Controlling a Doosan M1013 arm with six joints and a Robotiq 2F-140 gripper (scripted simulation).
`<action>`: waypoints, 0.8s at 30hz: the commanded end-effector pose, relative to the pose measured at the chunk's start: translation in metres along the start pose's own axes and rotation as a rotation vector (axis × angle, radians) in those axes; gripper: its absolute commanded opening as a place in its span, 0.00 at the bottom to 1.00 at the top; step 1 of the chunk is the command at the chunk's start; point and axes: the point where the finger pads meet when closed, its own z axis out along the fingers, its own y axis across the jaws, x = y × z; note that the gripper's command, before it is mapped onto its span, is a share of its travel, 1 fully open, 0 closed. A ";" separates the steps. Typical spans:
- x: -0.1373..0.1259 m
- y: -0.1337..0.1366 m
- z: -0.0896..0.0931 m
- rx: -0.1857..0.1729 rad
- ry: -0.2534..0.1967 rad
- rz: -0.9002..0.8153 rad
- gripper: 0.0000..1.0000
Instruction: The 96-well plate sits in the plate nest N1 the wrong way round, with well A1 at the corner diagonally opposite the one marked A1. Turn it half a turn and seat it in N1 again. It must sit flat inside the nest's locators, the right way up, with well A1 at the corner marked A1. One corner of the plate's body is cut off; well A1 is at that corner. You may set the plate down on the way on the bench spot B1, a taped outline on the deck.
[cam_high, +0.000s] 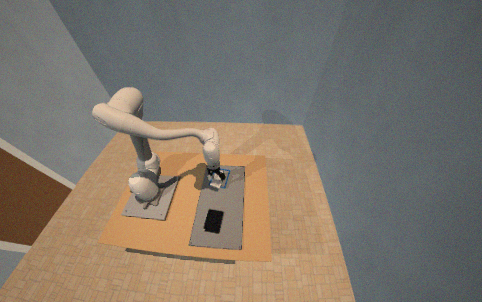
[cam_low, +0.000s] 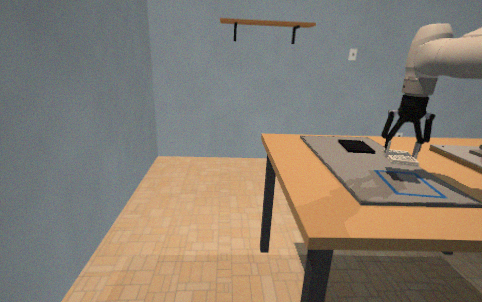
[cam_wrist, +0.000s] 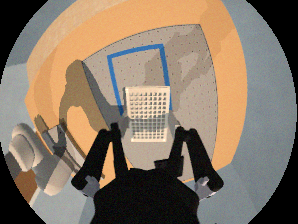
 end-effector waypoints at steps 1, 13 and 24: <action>-0.010 0.003 0.000 -0.001 -0.002 0.103 0.00; -0.044 0.014 -0.002 -0.002 -0.002 0.469 0.00; -0.076 0.025 -0.003 -0.002 -0.002 0.803 0.00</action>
